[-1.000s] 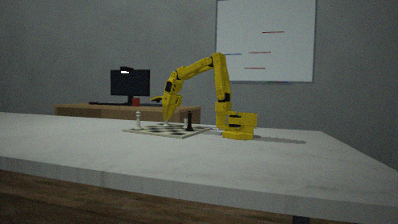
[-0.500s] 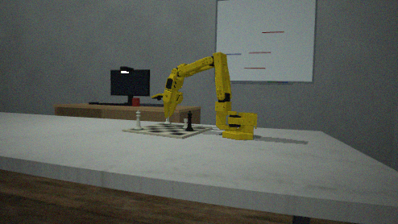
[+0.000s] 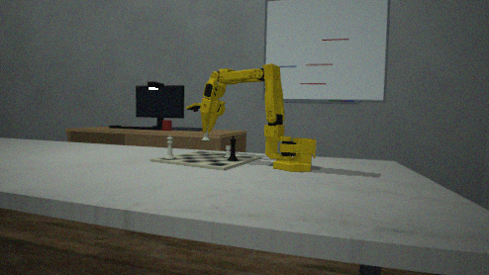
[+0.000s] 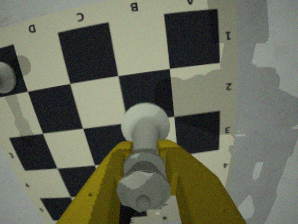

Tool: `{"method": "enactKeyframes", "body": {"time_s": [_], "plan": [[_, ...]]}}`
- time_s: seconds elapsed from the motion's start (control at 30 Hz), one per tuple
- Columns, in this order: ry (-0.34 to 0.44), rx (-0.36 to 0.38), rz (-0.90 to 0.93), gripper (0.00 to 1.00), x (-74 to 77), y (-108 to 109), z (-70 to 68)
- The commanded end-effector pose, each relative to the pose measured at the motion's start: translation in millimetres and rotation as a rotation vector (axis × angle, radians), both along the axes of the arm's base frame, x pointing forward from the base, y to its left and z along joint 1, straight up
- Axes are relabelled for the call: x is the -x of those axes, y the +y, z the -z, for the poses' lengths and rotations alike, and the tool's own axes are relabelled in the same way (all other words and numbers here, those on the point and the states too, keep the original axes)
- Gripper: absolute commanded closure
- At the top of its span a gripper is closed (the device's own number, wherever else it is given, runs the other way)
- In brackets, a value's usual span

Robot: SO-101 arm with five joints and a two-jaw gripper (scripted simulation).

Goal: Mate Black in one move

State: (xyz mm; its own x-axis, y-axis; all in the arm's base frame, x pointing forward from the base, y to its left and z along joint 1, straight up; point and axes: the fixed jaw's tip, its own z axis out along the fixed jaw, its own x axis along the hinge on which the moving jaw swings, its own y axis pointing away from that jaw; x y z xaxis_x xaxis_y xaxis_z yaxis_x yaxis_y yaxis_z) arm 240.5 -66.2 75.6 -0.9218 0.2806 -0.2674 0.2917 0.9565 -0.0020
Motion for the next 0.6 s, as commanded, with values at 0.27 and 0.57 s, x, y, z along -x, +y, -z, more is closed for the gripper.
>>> {"method": "enactKeyframes", "body": {"time_s": [0.27, 0.57], "plan": [[-0.018, 0.007, 0.0, 1.0, -0.4, -2, -24.5], [-0.018, 0.007, 0.0, 1.0, -0.2, -2, -28.0]]}}
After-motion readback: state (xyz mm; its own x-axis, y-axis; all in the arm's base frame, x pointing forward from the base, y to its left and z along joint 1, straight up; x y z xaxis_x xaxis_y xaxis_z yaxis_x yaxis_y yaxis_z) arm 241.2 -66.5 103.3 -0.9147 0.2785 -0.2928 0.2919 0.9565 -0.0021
